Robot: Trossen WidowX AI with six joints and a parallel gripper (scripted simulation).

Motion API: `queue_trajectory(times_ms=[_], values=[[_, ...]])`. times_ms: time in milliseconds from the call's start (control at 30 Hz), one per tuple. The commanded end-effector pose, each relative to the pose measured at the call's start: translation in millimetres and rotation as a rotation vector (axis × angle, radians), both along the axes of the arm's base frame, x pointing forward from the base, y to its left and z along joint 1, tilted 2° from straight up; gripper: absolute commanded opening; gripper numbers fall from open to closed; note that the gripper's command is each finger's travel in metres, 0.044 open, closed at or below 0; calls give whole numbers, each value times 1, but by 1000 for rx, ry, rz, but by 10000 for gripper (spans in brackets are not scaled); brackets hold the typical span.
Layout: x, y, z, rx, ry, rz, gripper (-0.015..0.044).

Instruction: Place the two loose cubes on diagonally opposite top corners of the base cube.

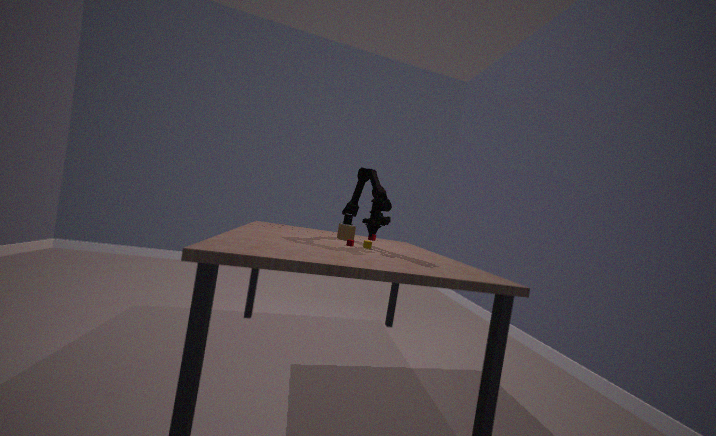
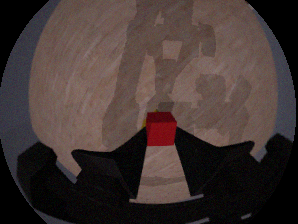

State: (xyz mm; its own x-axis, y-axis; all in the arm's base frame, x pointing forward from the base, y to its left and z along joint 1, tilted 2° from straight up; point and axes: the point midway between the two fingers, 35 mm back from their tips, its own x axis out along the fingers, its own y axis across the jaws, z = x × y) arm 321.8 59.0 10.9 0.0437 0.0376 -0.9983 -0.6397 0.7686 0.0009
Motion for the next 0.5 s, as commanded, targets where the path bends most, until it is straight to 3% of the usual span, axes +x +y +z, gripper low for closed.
queue_trajectory(times_ms=[0, 467], values=[[-1, 0, -7, 2, 9, -4, 105], [-1, 0, -9, 2, 9, -4, 105]])
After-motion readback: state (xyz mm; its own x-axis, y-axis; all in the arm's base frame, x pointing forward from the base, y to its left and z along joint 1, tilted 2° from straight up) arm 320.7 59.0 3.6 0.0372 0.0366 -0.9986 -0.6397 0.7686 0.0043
